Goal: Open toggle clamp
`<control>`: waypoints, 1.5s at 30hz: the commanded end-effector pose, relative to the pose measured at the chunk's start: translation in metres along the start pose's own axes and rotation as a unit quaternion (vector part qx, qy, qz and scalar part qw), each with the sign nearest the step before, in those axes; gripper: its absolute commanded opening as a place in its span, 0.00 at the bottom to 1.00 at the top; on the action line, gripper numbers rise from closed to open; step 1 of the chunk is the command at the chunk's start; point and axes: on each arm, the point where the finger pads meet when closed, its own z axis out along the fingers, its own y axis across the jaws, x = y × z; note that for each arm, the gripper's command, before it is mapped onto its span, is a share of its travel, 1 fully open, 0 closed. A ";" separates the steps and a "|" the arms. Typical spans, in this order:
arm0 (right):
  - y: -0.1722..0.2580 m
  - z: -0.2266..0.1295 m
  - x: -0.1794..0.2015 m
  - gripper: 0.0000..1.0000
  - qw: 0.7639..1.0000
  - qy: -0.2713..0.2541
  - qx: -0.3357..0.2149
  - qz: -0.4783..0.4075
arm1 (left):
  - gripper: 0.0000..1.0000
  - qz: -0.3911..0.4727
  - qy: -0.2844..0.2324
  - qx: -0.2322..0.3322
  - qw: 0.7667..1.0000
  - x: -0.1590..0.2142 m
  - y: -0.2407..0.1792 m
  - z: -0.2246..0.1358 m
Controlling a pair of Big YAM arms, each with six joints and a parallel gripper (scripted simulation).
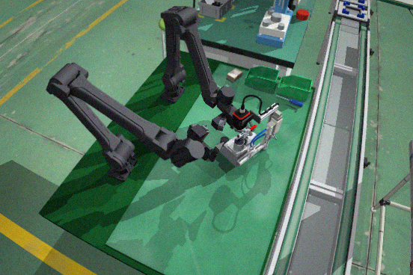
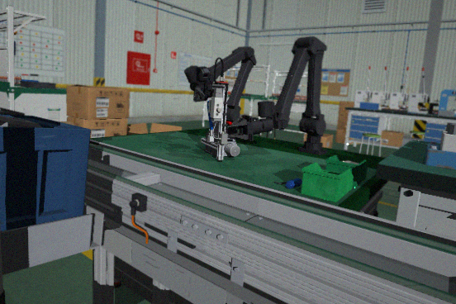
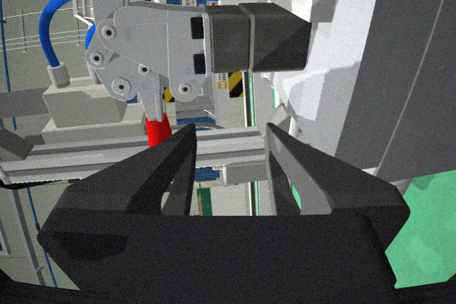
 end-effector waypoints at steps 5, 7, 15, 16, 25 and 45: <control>-0.010 0.002 -0.038 1.00 0.999 -0.015 0.000 -0.040 | 0.98 0.000 0.001 0.005 1.000 0.001 -0.003 0.004; -0.010 0.002 -0.038 1.00 0.999 -0.015 0.000 -0.040 | 0.98 0.000 0.001 0.005 1.000 0.001 -0.003 0.004; -0.010 0.002 -0.038 1.00 0.999 -0.015 0.000 -0.040 | 0.98 0.000 0.001 0.005 1.000 0.001 -0.003 0.004; -0.010 0.002 -0.038 1.00 0.999 -0.015 0.000 -0.040 | 0.98 0.000 0.001 0.005 1.000 0.001 -0.003 0.004; -0.010 0.002 -0.038 1.00 0.999 -0.015 0.000 -0.040 | 0.52 0.001 0.001 0.004 1.000 0.001 -0.002 0.005; -0.010 0.002 -0.038 1.00 0.999 -0.015 0.000 -0.040 | 0.00 0.005 0.000 0.012 1.000 0.002 -0.007 0.011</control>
